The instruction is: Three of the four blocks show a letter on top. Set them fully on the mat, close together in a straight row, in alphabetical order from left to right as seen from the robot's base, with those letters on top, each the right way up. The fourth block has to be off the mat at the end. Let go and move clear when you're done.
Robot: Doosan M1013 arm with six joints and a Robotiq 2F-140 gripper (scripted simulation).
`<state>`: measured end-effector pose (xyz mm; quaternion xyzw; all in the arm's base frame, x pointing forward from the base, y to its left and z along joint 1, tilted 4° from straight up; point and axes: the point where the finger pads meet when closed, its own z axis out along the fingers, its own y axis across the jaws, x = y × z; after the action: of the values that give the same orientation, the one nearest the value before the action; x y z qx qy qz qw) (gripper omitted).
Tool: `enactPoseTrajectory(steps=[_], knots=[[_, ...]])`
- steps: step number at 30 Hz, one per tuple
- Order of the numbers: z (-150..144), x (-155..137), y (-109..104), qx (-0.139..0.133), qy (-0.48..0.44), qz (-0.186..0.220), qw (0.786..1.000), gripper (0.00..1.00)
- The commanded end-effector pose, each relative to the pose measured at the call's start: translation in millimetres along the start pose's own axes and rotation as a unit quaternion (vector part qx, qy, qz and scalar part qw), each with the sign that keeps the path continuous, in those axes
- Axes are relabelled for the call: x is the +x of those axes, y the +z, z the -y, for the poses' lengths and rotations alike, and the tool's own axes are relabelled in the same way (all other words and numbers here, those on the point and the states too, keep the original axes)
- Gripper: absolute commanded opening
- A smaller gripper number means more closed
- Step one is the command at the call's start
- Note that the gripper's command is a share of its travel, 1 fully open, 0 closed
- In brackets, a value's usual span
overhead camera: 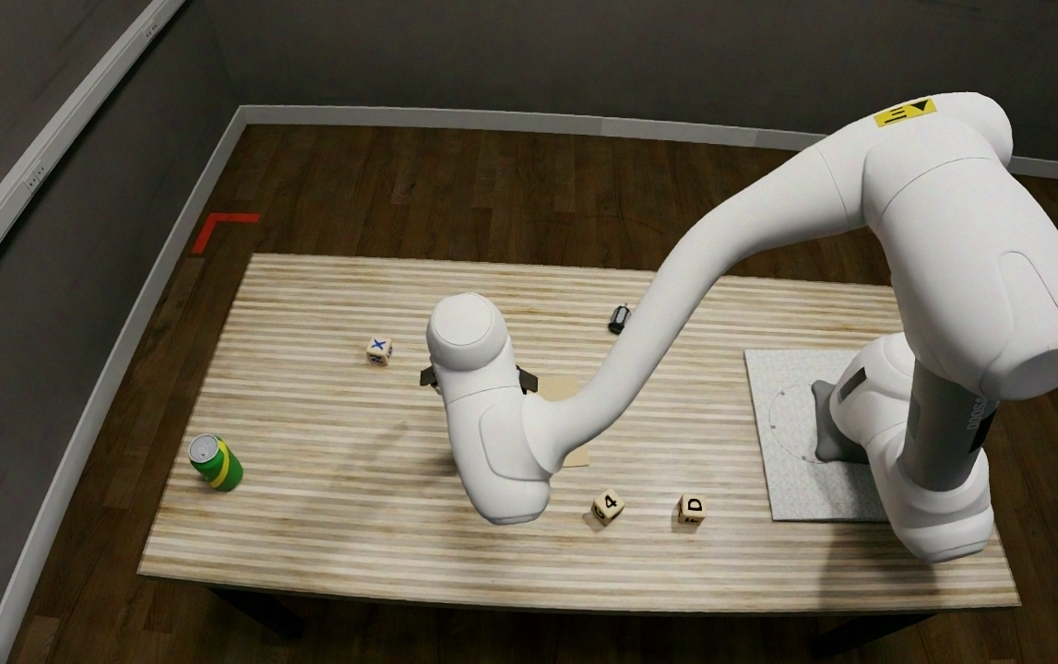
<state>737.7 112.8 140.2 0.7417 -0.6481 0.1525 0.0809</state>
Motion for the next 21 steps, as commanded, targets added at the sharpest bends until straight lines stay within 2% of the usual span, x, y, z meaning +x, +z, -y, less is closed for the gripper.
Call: enactPoseTrajectory(steps=[1, 9, 11, 14, 16, 21], knots=[[56.7, 18.6, 6.1, -0.002, 0.0, 0.001, 1.0, 1.0], [167.7, 74.8, 33.1, -0.002, 0.0, 0.001, 1.0, 1.0], [167.7, 74.8, 33.1, -0.002, 0.0, 0.001, 1.0, 1.0], [212.9, 105.5, 50.6, -0.002, -0.001, 0.001, 1.0, 1.0], [221.9, 112.3, 54.6, -0.002, -0.001, 0.001, 1.0, 1.0], [222.3, 112.6, 54.8, -0.002, -0.001, 0.001, 1.0, 1.0]])
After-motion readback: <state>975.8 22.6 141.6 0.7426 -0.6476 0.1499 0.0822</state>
